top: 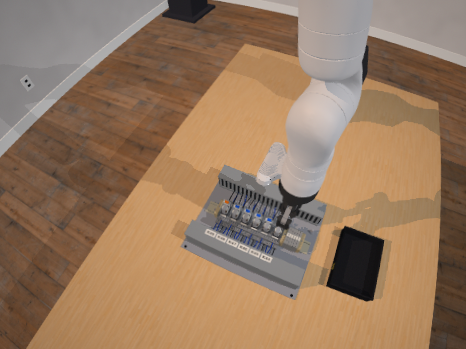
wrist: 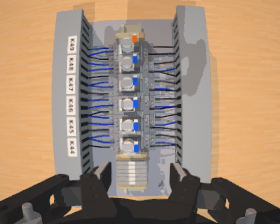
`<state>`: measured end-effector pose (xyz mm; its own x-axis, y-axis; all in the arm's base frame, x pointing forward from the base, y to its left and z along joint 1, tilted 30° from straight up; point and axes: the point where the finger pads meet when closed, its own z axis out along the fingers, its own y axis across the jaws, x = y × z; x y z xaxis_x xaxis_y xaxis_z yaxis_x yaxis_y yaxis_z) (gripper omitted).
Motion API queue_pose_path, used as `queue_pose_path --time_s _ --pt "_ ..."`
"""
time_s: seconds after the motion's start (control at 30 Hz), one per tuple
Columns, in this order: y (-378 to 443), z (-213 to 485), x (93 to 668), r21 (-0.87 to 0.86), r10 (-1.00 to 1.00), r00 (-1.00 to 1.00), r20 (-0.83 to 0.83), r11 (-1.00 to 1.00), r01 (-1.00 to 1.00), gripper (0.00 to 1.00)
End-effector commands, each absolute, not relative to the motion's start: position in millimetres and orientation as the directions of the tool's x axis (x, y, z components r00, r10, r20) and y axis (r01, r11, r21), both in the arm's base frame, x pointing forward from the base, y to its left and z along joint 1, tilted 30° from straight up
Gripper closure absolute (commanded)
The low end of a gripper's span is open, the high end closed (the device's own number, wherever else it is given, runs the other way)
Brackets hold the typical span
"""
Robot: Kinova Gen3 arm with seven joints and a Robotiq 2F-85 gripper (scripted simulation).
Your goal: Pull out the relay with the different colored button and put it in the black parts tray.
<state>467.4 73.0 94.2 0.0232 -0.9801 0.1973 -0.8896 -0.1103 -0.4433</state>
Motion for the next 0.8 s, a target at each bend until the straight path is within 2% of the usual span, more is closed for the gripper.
queue_pose_path --time_s 0.0,0.77 --pt "62 99 475 -0.449 -0.98 0.027 0.198 -0.115 -0.886 0.39" --pt "37 104 483 -0.446 -0.974 0.044 0.222 -0.142 -0.884 0.39"
